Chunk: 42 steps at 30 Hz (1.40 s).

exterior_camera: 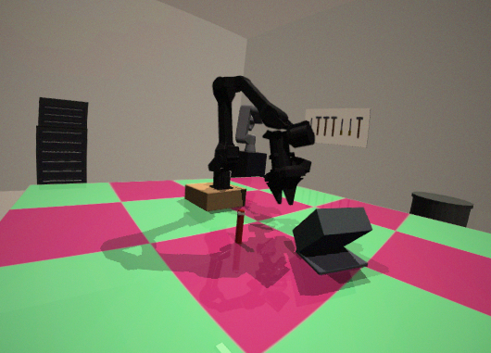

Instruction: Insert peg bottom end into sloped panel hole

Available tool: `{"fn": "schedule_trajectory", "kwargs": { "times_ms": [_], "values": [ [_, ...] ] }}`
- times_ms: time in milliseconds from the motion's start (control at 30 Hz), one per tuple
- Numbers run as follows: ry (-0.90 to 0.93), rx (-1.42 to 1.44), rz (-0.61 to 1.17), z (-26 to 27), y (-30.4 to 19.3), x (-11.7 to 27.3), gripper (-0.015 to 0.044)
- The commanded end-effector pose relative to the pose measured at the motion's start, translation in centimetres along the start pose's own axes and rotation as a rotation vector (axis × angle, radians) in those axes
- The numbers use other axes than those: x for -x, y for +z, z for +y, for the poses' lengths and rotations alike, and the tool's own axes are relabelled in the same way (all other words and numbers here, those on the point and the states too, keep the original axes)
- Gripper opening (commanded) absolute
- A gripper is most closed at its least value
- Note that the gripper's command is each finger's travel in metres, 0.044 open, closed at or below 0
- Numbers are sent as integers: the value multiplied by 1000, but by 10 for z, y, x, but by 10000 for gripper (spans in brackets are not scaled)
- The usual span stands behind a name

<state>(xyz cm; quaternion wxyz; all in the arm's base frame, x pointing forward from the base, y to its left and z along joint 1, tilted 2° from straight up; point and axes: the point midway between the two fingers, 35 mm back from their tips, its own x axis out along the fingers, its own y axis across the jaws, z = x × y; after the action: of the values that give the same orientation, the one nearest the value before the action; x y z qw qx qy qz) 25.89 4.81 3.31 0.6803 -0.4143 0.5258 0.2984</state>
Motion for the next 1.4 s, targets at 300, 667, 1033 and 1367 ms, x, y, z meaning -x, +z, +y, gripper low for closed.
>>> {"fn": "schedule_trajectory", "kwargs": {
  "times_ms": [300,667,1033,1367],
  "values": [
    [47,-5,59,-40,-23,4,440],
    [93,-10,99,-70,-49,9,440],
    [136,-18,126,-96,-81,14,440],
    [192,-17,141,-115,-113,20,440]
  ]
}}
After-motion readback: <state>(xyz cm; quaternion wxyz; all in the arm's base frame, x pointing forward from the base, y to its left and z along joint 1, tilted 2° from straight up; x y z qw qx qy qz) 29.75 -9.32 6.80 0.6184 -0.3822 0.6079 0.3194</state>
